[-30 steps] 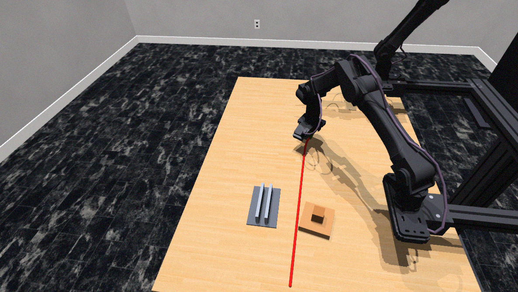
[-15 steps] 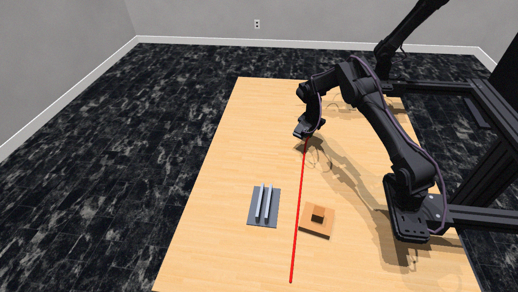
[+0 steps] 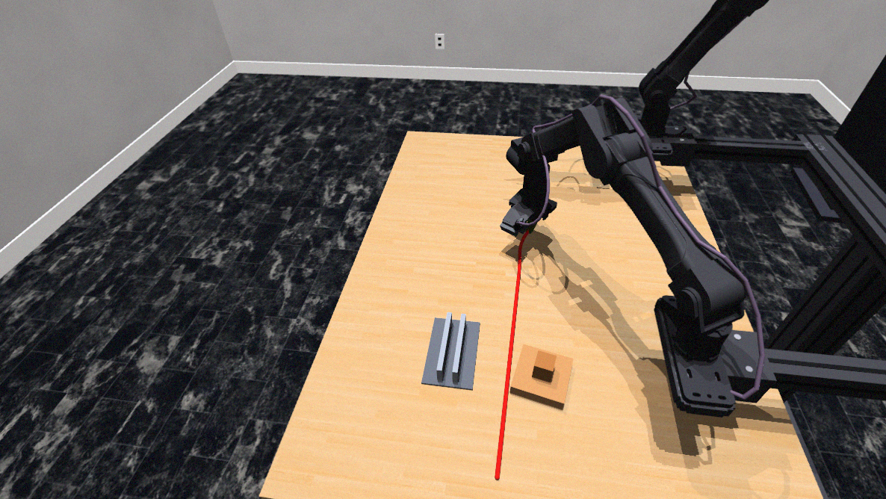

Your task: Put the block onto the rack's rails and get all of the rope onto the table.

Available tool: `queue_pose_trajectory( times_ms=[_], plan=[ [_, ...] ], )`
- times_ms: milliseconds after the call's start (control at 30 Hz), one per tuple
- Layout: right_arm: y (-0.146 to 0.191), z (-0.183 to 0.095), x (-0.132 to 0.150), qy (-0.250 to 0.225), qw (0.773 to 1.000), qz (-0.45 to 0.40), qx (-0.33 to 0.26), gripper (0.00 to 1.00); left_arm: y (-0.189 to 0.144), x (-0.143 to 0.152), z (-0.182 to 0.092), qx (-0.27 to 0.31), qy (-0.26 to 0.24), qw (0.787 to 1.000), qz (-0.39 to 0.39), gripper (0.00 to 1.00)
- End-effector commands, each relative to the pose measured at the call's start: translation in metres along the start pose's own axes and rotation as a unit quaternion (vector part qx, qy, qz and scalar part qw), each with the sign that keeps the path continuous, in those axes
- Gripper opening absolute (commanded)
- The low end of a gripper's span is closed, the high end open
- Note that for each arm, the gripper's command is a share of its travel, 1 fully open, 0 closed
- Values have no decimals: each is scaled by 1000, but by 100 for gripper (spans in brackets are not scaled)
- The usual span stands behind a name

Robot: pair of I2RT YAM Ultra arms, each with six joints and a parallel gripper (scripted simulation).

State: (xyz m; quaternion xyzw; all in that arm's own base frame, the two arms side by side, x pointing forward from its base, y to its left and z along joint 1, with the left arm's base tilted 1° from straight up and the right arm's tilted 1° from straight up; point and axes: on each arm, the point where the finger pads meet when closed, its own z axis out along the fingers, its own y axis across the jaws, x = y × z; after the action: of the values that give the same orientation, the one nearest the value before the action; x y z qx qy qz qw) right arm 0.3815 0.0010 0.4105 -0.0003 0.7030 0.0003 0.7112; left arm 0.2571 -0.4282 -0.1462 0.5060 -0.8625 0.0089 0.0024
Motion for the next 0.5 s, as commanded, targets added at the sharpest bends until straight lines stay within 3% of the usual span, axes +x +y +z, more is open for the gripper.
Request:
queue_pose_trajectory(
  times_ms=[0, 133, 467],
  plan=[
    [5, -13, -41, -51, 999, -3, -9, 100, -16, 15, -29, 29, 15, 999, 4, 9],
    [5, -13, -41, -51, 999, -3, -9, 100, -2, 13, -6, 5, 3, 1000, 9, 9],
    [5, -13, -41, -51, 999, -3, -9, 100, -6, 18, -8, 6, 0, 1000, 12, 9]
  ],
)
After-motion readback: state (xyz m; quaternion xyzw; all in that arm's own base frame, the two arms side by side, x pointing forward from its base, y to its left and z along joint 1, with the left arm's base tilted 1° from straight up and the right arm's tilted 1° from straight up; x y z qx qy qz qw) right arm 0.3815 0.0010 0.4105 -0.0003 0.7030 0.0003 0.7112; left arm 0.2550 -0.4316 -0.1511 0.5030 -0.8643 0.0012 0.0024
